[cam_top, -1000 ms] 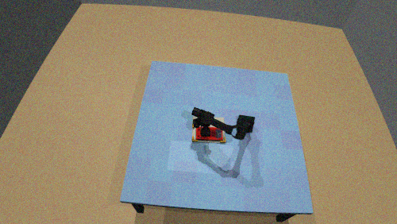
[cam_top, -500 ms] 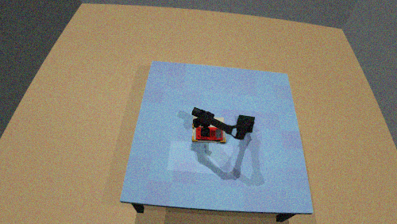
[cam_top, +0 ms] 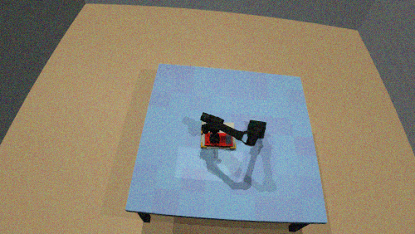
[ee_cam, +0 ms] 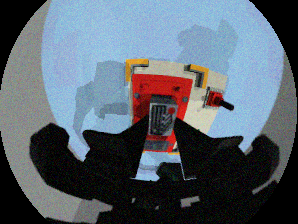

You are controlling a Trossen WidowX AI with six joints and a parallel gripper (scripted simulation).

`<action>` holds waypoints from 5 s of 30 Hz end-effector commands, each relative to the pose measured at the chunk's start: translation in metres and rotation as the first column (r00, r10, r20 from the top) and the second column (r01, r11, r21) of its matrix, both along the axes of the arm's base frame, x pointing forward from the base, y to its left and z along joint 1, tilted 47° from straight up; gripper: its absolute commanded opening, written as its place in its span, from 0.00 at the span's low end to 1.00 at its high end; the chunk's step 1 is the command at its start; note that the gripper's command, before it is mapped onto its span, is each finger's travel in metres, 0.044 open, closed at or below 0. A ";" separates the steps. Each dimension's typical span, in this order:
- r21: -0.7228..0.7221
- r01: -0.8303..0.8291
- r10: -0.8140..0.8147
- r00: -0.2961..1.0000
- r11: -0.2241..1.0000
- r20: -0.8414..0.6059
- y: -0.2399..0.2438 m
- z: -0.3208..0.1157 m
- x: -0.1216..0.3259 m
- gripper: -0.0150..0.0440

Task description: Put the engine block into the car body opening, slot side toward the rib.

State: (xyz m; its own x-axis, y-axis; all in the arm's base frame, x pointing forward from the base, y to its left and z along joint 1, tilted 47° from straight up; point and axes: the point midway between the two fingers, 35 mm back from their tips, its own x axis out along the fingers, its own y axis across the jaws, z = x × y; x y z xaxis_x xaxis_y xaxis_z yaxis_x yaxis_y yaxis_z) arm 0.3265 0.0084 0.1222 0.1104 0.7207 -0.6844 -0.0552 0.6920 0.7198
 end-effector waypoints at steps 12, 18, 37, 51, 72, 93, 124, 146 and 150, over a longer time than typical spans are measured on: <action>0.005 0.013 -0.013 1.000 1.000 -0.014 0.003 -0.002 0.000 0.52; 0.004 0.010 -0.010 1.000 1.000 -0.010 0.004 -0.003 0.001 0.52; 0.005 0.011 -0.011 1.000 1.000 -0.011 0.007 -0.006 0.001 0.52; 0.005 0.010 -0.010 1.000 1.000 -0.010 0.009 -0.008 0.001 0.52; 0.005 0.010 -0.010 1.000 1.000 -0.010 0.012 -0.011 0.002 0.52; 0.005 0.010 -0.010 1.000 1.000 -0.010 0.015 -0.014 0.002 0.52; 0.002 0.010 -0.009 1.000 1.000 -0.009 0.015 -0.015 0.002 1.00; 0.004 0.010 -0.010 1.000 1.000 -0.010 0.005 -0.006 0.001 0.42; 0.004 0.010 -0.010 1.000 1.000 -0.010 0.005 -0.006 0.001 0.25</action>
